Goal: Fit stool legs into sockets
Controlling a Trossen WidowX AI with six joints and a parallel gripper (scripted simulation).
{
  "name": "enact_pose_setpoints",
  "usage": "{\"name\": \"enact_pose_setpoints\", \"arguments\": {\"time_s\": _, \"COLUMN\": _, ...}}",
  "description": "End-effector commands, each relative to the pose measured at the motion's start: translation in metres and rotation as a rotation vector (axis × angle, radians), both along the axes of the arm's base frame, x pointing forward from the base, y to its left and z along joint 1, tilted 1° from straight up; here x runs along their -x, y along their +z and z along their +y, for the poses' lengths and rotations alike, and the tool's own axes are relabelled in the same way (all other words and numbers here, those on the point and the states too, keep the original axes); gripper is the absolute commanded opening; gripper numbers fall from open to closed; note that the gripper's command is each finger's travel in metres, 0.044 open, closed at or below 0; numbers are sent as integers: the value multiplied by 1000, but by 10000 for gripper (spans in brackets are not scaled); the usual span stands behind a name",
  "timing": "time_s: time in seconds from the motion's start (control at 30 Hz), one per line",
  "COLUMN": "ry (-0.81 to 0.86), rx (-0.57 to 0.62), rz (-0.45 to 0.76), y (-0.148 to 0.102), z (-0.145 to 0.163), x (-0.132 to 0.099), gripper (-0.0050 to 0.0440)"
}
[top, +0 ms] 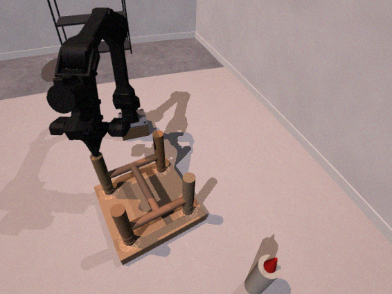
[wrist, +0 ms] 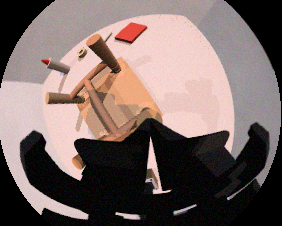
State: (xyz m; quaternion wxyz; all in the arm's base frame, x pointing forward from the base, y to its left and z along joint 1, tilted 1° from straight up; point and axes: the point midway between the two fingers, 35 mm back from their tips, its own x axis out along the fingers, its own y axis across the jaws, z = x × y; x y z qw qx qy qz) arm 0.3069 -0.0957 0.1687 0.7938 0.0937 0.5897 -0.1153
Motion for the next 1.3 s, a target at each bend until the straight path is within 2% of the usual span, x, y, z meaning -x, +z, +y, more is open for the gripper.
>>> {"name": "enact_pose_setpoints", "arguments": {"time_s": 0.0, "ry": 1, "rx": -6, "rz": 23, "y": -15, "z": 0, "x": 0, "gripper": 0}}
{"name": "enact_pose_setpoints", "arguments": {"time_s": 0.37, "ry": 1, "rx": -6, "rz": 23, "y": -25, "z": 0, "x": 1, "gripper": 0}}
{"name": "enact_pose_setpoints", "arguments": {"time_s": 1.27, "ry": 1, "rx": -6, "rz": 23, "y": -27, "z": 0, "x": 1, "gripper": 0}}
